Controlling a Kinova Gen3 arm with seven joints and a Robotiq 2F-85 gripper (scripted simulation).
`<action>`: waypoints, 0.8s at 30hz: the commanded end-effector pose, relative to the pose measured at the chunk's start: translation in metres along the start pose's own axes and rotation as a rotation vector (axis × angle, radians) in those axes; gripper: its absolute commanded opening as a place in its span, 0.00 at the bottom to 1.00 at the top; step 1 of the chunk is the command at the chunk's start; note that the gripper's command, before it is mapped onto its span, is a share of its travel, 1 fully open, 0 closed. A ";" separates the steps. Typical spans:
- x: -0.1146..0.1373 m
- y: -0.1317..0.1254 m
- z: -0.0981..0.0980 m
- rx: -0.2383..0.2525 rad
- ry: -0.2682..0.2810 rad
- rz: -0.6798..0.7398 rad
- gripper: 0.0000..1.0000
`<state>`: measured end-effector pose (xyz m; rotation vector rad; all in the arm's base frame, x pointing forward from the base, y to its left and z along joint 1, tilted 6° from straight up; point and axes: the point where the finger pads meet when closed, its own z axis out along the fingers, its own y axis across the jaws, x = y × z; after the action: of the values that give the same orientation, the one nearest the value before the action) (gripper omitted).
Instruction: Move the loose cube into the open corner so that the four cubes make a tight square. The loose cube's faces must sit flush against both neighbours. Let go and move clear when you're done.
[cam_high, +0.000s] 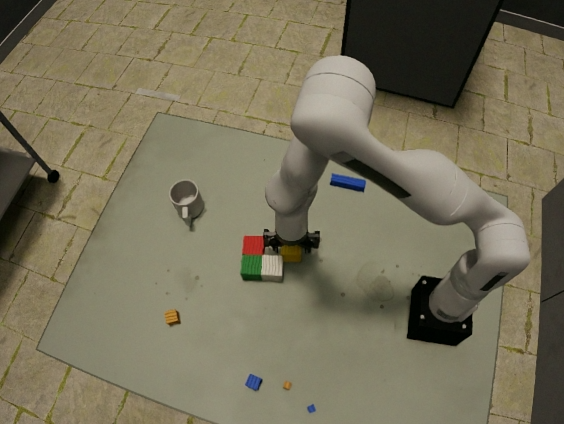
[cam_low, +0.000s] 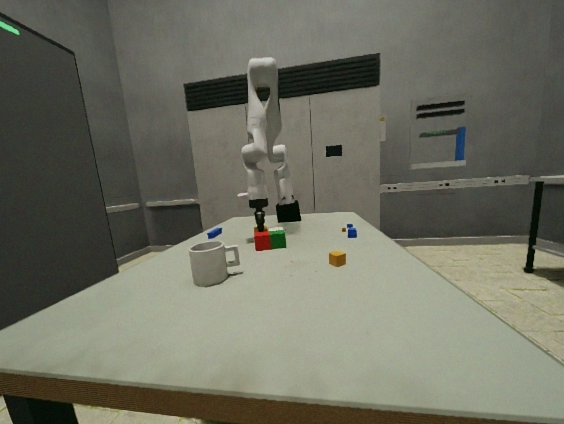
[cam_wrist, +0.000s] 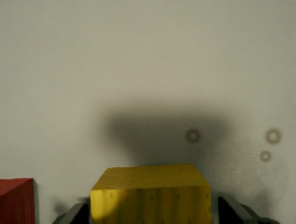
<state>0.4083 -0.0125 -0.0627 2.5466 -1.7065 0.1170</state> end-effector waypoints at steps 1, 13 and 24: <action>0.000 -0.001 -0.001 0.002 0.000 0.000 0.84; 0.000 -0.001 -0.006 0.002 0.000 0.000 0.84; 0.000 -0.001 -0.030 0.002 0.000 0.000 0.84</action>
<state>0.4043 -0.0135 -0.0430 2.5354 -1.7095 0.1056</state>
